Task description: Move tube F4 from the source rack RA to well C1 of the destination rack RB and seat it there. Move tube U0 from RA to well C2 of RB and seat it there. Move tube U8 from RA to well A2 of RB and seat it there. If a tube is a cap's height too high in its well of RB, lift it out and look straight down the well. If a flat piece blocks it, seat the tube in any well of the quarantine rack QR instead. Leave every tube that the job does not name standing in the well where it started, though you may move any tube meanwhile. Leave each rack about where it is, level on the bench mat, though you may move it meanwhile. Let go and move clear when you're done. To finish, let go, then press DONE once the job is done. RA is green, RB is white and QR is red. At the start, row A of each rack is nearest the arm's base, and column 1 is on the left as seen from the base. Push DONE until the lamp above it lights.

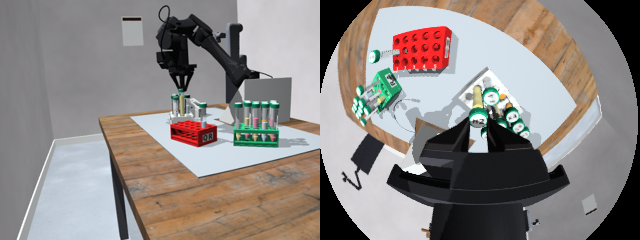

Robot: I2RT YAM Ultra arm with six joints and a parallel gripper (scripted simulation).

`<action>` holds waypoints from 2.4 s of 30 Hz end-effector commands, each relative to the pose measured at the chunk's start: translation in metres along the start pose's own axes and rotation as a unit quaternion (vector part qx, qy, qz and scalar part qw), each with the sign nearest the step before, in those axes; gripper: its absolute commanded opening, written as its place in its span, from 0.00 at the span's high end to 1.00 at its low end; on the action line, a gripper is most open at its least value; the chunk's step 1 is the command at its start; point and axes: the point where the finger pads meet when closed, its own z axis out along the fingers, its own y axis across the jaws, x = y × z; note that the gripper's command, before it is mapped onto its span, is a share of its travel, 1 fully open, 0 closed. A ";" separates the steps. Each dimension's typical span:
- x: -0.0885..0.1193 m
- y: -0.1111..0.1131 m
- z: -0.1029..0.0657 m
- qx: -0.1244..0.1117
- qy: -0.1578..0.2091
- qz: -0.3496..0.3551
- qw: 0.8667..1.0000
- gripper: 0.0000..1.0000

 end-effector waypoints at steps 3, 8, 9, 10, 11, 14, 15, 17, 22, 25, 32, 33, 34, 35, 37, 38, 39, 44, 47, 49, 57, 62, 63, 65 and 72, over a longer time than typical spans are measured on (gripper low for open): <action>-0.002 -0.002 -0.004 0.001 -0.020 0.008 1.000 1.00; -0.002 0.000 -0.003 0.002 -0.022 0.005 1.000 1.00; -0.002 0.000 -0.002 0.000 -0.022 0.005 1.000 1.00; -0.002 0.000 -0.001 -0.001 -0.021 0.006 1.000 1.00; -0.002 0.000 0.000 -0.002 -0.020 0.007 1.000 1.00; -0.002 0.001 0.001 -0.002 -0.020 0.007 1.000 1.00; -0.002 0.001 0.001 -0.002 -0.021 0.006 1.000 1.00; -0.002 0.001 0.001 -0.002 -0.021 0.006 1.000 1.00; -0.002 0.002 0.005 -0.005 -0.019 0.007 1.000 1.00; -0.002 0.003 0.006 -0.005 -0.020 0.006 1.000 1.00; -0.002 0.003 0.010 -0.005 -0.019 0.007 1.000 1.00; -0.002 0.003 0.010 -0.005 -0.019 0.007 1.000 1.00; -0.002 0.003 0.010 -0.005 -0.019 0.007 1.000 1.00; -0.003 0.005 0.008 -0.003 -0.023 0.004 1.000 1.00; -0.003 0.005 0.009 -0.004 -0.022 0.004 1.000 1.00; -0.002 0.004 0.010 -0.004 -0.021 0.005 1.000 1.00; -0.002 0.004 0.011 -0.004 -0.021 0.006 1.000 1.00; -0.002 0.004 0.014 -0.004 -0.021 0.006 1.000 1.00; -0.002 0.004 0.015 -0.004 -0.021 0.006 1.000 1.00; -0.002 0.003 0.018 -0.005 -0.019 0.008 1.000 1.00; -0.002 0.004 0.020 -0.005 -0.020 0.007 1.000 1.00; -0.002 0.004 0.022 -0.004 -0.021 0.006 1.000 1.00; -0.002 0.005 0.021 -0.004 -0.021 0.005 1.000 1.00; -0.005 0.004 0.018 -0.004 -0.027 0.008 1.000 1.00; -0.008 -0.001 0.008 -0.004 -0.031 0.018 0.999 1.00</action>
